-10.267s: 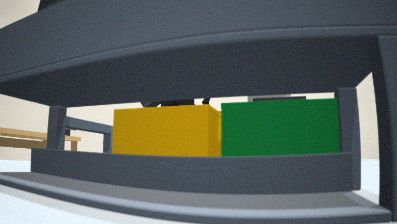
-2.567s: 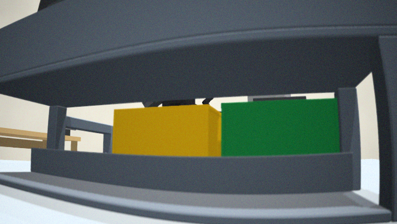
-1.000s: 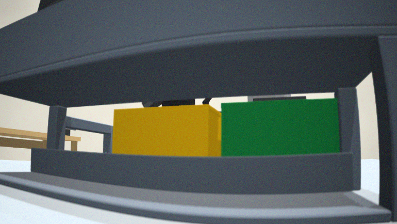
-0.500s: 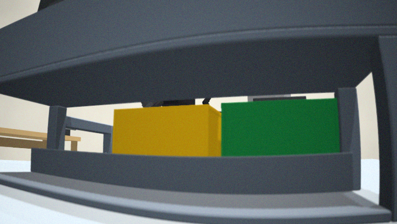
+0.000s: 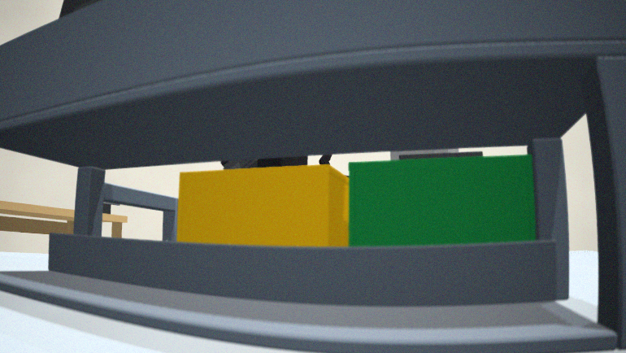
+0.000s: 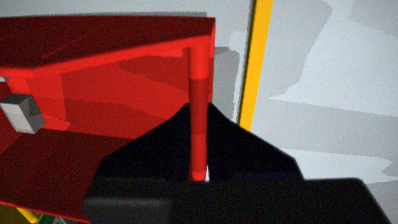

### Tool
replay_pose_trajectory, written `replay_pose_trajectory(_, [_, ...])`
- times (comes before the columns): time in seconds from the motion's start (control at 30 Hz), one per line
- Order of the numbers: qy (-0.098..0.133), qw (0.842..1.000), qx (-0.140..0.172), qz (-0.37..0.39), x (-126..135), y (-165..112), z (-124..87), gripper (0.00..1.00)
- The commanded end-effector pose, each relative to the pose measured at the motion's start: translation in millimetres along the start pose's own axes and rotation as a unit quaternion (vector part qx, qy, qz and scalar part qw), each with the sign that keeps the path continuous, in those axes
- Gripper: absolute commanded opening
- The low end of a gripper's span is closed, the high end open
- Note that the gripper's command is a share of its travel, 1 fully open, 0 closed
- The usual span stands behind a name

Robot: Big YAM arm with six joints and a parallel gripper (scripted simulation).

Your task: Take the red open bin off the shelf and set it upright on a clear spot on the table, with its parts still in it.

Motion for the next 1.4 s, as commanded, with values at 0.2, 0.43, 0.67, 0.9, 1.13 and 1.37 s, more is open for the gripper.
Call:
replay_pose_trajectory(0.2, [0.000,1.000,0.003,0.000,-1,-5,11,0.00])
replay_pose_trajectory(0.43, [-0.001,1.000,0.004,0.001,-1,-5,14,0.00])
replay_pose_trajectory(0.67, [0.000,1.000,0.003,0.001,-1,-5,18,0.00])
replay_pose_trajectory(0.9, [-0.001,1.000,0.003,0.001,-1,-5,20,0.00])
replay_pose_trajectory(1.13, [0.000,1.000,0.003,0.001,-1,-5,23,0.00])
replay_pose_trajectory(1.37, [0.000,1.000,0.003,0.001,-1,-5,24,0.00])
Point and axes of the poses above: the point where the finger pads meet when closed, its own z axis out along the fingers, its own x axis across the jaws, y = z × x, the point moved 1 cm from there along -z, back along the fingers, and after that the axes turned 11 degrees about z, right-handed, at the moved point
